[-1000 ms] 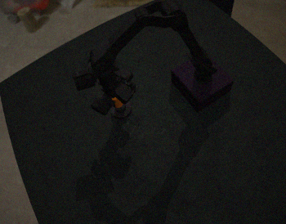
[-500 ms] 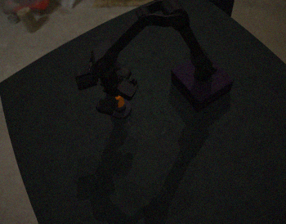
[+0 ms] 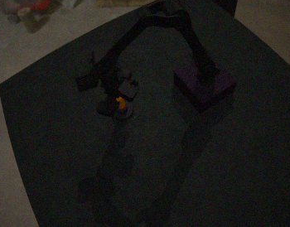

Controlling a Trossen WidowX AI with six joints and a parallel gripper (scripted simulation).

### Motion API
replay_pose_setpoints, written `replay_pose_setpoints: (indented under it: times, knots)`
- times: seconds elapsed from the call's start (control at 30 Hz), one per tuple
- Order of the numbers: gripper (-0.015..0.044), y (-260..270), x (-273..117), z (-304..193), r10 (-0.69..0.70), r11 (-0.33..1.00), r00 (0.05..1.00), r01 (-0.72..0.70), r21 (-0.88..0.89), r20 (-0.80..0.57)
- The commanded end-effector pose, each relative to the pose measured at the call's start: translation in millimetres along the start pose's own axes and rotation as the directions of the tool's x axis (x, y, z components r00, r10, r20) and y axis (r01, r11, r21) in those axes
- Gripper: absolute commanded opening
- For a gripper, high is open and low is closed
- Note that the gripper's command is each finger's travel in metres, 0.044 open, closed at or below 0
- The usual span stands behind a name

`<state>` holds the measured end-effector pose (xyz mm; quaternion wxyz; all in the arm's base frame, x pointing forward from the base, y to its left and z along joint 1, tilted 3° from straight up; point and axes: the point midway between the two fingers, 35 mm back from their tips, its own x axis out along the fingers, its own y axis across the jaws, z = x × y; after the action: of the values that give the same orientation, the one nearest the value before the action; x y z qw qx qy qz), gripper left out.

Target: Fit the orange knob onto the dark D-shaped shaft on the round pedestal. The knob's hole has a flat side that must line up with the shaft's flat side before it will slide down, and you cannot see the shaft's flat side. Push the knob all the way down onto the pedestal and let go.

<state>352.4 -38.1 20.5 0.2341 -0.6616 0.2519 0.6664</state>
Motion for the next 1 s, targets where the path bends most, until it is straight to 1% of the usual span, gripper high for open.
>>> replay_pose_setpoints:
  times: [0.0, 0.3, 0.97]
  knots:
    - [0.0, -1.7, -3.1, -4.2, -0.001, 1.0, 1.0, 0.001, -0.007, -0.008]
    - [0.0, -1.3, 2.1, -3.5, -0.001, 1.0, 1.0, 0.001, -0.007, -0.008]
    - [0.0, 1.7, -0.9, 1.4, -0.001, 1.0, 1.0, 0.001, -0.007, -0.008]
